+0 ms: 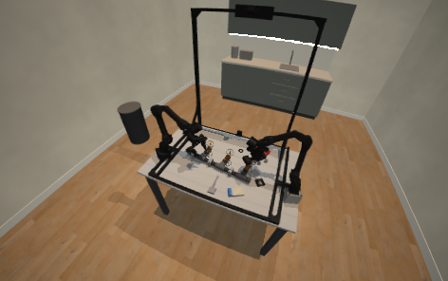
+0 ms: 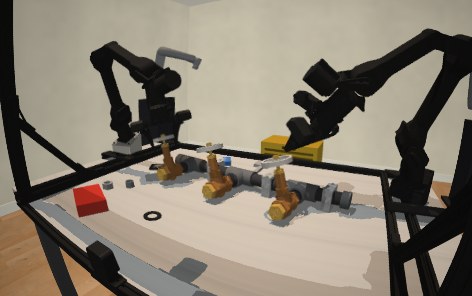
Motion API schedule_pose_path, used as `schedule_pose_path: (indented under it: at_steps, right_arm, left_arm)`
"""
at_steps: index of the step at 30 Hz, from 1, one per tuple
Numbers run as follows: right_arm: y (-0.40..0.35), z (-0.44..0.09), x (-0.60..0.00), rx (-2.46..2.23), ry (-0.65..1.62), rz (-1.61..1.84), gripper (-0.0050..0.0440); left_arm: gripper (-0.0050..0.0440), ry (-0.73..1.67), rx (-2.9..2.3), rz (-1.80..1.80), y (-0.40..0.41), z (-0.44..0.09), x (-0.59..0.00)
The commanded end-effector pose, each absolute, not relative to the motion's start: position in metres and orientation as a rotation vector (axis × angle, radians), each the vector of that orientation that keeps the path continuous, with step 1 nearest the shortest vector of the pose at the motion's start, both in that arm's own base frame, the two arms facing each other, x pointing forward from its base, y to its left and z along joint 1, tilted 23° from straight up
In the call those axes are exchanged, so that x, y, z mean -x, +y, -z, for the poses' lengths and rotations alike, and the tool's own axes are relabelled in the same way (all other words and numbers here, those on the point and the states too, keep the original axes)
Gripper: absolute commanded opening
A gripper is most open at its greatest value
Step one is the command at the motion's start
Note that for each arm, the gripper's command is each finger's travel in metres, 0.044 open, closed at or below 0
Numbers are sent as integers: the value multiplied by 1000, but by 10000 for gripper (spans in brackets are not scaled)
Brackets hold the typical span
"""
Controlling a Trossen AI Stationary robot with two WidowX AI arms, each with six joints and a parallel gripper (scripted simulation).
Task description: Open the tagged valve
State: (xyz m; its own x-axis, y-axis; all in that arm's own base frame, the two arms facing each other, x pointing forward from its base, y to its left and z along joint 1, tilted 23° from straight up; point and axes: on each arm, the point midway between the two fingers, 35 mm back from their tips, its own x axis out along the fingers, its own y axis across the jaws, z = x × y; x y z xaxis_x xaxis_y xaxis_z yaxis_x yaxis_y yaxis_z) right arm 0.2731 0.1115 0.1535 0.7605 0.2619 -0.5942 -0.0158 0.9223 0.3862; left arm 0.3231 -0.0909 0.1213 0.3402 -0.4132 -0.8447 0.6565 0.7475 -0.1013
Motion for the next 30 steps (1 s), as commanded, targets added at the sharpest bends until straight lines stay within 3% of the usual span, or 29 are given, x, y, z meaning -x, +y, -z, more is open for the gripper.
schedule_pose_path:
  at_steps: [1, 22, 23, 25, 30]
  right_arm:
    - [111, -154, -273, -374, 694, -155, 400]
    - [111, -154, -273, -374, 694, -155, 400]
    - [111, -154, -273, -374, 694, -155, 400]
    - [111, -154, -273, -374, 694, -155, 400]
    - [111, -154, -273, -374, 694, -155, 400]
  left_arm:
    - [0, 1072, -86, 592, -91, -121, -323]
    - [0, 1268, 841, -37, -91, -121, -323]
    - [24, 1263, 802, -9, -91, -121, -323]
    - [24, 1263, 802, -9, -91, -121, -323]
    - [144, 1263, 802, -9, -91, -121, -323]
